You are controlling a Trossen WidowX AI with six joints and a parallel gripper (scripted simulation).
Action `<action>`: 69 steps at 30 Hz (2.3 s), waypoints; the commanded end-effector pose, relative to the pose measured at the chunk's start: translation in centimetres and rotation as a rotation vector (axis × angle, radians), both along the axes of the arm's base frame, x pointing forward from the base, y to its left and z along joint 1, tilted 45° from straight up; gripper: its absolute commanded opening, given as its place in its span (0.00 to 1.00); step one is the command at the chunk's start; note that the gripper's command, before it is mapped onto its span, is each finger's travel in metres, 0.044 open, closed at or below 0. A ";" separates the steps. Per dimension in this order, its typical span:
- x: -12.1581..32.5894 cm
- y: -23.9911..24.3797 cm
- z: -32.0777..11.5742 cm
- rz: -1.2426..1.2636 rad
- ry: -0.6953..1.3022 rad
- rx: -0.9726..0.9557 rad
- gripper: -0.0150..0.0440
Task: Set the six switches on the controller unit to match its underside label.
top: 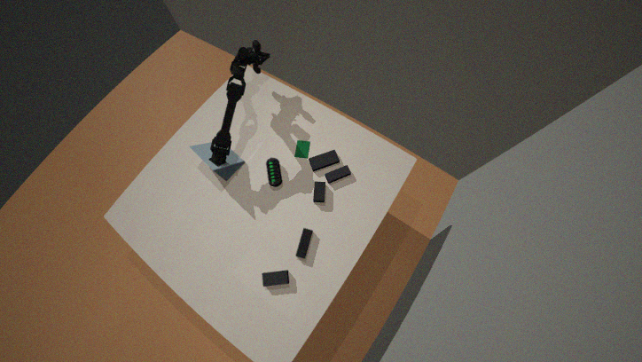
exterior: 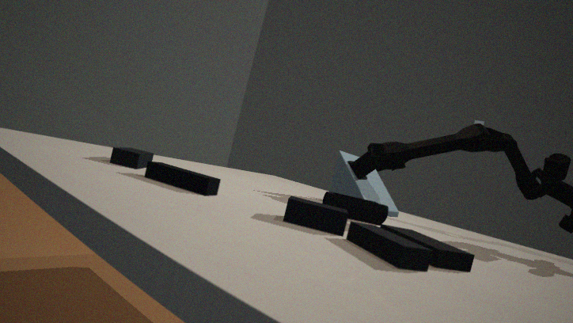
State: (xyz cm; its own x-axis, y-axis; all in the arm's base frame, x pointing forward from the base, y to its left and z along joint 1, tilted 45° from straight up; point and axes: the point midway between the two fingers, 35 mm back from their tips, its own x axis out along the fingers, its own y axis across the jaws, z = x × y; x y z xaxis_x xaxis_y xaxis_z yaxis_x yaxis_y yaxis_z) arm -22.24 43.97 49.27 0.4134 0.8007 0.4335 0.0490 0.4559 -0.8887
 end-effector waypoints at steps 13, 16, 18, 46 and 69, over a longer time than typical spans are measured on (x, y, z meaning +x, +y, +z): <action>18.6 7.1 0.1 -0.119 -0.185 -0.150 0.25; 22.2 7.4 -0.5 -0.132 -0.193 -0.198 0.25; 24.5 7.4 -0.9 -0.140 -0.193 -0.230 0.25; 56.9 -8.2 -17.3 -0.330 0.198 -0.868 0.25; 55.9 -32.8 -37.6 0.214 0.907 -1.300 0.25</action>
